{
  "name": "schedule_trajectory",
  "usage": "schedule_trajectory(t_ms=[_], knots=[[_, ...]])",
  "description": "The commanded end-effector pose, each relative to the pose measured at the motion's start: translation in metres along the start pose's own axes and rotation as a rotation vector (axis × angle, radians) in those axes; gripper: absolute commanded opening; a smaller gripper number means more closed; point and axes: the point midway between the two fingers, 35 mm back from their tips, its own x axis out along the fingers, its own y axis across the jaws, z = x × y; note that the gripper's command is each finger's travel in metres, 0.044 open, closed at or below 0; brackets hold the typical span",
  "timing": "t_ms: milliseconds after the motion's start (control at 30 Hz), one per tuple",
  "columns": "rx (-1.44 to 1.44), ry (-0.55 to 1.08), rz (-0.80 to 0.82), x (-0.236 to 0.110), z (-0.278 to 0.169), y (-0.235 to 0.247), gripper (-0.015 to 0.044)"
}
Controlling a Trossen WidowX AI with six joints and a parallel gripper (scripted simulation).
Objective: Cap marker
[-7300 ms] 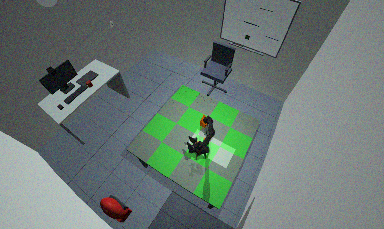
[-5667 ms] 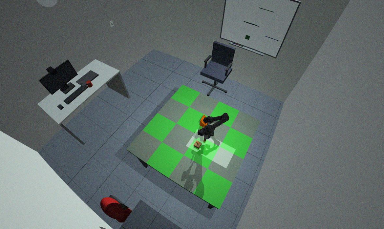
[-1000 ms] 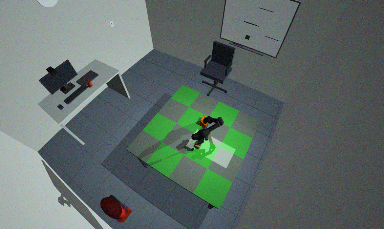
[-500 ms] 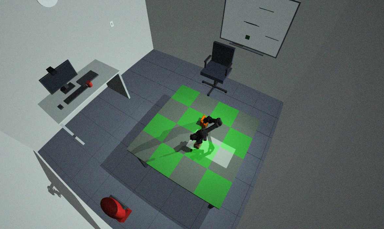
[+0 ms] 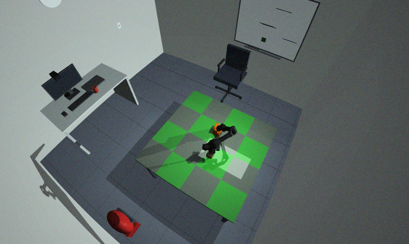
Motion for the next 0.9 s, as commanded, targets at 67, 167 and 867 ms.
schedule_trajectory(t_ms=[67, 167, 867], knots=[[0.004, -0.004, 0.004, 0.010, 0.000, 0.000, 0.0000], [0.004, -0.004, 0.004, 0.015, 0.000, 0.001, 0.0000], [0.001, 0.001, 0.003, 0.034, -0.001, 0.001, 0.0105]])
